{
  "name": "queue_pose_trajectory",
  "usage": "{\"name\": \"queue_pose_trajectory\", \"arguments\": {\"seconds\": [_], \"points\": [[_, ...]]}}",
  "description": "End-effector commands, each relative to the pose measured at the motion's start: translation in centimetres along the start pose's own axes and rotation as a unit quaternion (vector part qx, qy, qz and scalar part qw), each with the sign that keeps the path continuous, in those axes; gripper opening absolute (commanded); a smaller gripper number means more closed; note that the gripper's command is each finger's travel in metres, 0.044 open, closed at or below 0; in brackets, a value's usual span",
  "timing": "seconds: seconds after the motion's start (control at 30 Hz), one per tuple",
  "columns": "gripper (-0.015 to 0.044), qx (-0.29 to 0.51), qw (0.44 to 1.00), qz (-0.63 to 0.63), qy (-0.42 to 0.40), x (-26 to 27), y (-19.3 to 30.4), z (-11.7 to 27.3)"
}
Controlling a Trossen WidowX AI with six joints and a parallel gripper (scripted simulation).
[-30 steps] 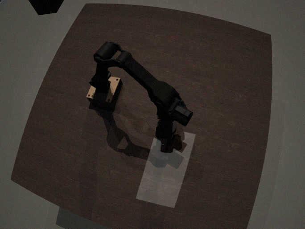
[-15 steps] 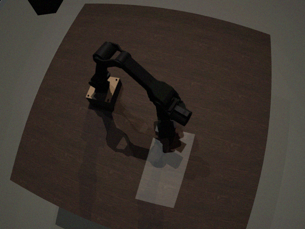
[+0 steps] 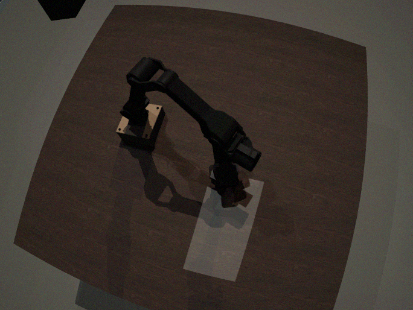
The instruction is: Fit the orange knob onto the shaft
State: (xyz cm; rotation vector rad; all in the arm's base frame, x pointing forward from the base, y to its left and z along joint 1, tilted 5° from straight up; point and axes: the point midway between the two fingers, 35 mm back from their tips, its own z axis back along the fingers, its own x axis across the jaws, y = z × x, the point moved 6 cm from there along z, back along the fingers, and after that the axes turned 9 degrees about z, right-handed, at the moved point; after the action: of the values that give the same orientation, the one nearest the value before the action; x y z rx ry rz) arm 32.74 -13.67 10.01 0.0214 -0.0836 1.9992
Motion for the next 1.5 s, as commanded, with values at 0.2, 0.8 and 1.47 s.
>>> {"name": "queue_pose_trajectory", "arguments": {"seconds": [0.2,0.8,1.47], "points": [[0.0,0.0,1.0,0.002,0.002,0.14,0.17,-0.23],[0.0,0.0,0.996,0.086,0.001,0.4,0.29,0.29],[0.0,0.0,0.994,0.107,0.002,-0.08,-0.02,0.03]]}}
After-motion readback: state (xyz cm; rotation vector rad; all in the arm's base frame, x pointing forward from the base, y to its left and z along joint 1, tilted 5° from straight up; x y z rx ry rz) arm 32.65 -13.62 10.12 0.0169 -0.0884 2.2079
